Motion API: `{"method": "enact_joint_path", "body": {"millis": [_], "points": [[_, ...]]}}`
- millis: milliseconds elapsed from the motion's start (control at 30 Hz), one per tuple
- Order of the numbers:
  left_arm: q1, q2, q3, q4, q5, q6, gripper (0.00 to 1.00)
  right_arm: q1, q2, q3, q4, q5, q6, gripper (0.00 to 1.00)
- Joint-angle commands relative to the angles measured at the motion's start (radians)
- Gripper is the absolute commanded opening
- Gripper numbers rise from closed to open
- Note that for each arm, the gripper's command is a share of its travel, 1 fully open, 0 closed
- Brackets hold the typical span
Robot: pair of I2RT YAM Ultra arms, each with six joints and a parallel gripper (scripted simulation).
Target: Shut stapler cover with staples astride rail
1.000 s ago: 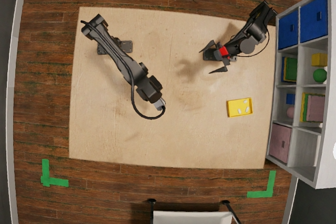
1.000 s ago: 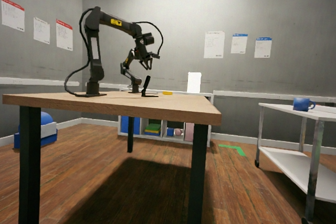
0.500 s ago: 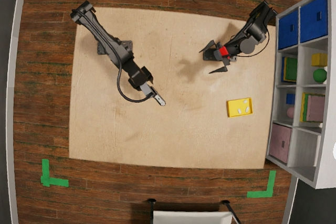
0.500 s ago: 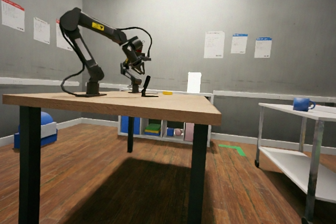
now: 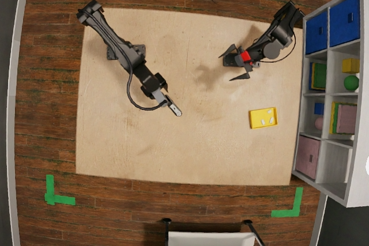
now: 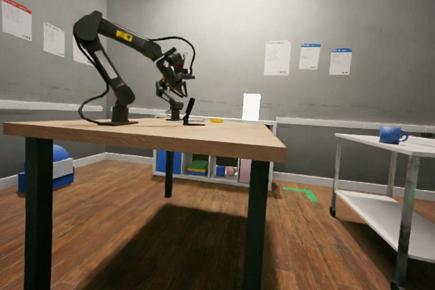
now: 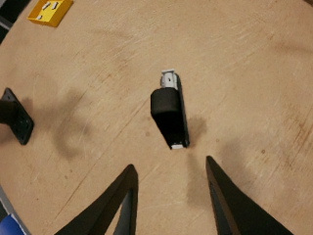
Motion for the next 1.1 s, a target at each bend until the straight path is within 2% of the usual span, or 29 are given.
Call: {"method": "enact_joint_path", "body": {"millis": [0, 267, 1067], "points": [[-0.008, -0.010, -0.001, -0.012, 0.006, 0.007, 1.00, -0.010, -0.030, -0.005, 0.020, 0.005, -0.005, 0.50], [-0.008, -0.010, -0.001, -0.012, 0.006, 0.007, 1.00, -0.017, 0.017, 0.027, 0.049, -0.008, -0.015, 0.50], [-0.008, -0.010, -0.001, -0.012, 0.006, 0.007, 1.00, -0.016, 0.126, -0.036, 0.199, -0.005, -0.009, 0.50]]}}
